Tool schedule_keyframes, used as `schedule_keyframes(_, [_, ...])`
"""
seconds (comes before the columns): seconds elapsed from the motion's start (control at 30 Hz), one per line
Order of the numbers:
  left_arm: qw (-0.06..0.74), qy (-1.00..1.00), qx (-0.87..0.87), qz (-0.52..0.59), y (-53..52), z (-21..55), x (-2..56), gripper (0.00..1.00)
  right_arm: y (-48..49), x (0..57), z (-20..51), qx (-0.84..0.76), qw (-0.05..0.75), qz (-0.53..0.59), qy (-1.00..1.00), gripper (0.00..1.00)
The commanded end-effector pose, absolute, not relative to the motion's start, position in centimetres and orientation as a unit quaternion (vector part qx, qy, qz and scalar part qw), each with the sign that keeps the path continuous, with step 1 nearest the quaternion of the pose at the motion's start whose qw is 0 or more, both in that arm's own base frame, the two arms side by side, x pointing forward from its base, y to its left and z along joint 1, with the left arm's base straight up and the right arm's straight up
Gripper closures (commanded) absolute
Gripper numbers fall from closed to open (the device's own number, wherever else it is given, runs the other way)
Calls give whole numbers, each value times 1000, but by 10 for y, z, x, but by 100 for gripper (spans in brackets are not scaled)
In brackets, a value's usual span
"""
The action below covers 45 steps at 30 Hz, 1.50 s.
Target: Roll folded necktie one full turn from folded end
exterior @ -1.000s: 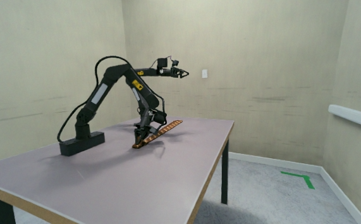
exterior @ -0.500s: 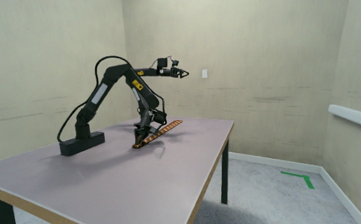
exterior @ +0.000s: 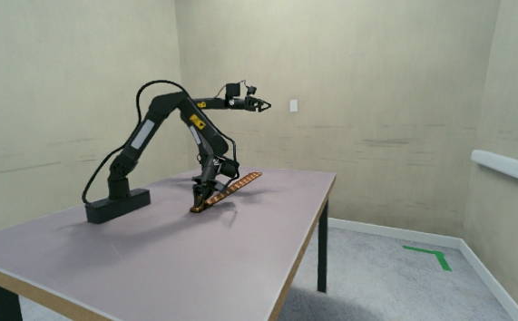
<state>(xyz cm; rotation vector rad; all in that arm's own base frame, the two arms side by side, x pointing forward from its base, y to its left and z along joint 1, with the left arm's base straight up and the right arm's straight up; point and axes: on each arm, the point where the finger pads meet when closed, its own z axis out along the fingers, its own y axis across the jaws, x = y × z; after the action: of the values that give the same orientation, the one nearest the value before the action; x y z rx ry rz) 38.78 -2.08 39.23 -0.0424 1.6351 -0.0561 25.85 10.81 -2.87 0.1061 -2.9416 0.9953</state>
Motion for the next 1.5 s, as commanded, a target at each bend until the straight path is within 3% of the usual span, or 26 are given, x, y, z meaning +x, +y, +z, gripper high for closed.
schedule_keyframes(0.0, [710,703,-21,-32,-20,420,389,0,120,266,-27,39,-2,309,-950,91])
schedule_keyframes(1.47, [710,703,-21,-32,-20,420,389,0,120,266,-27,50,-6,309,-950,91])
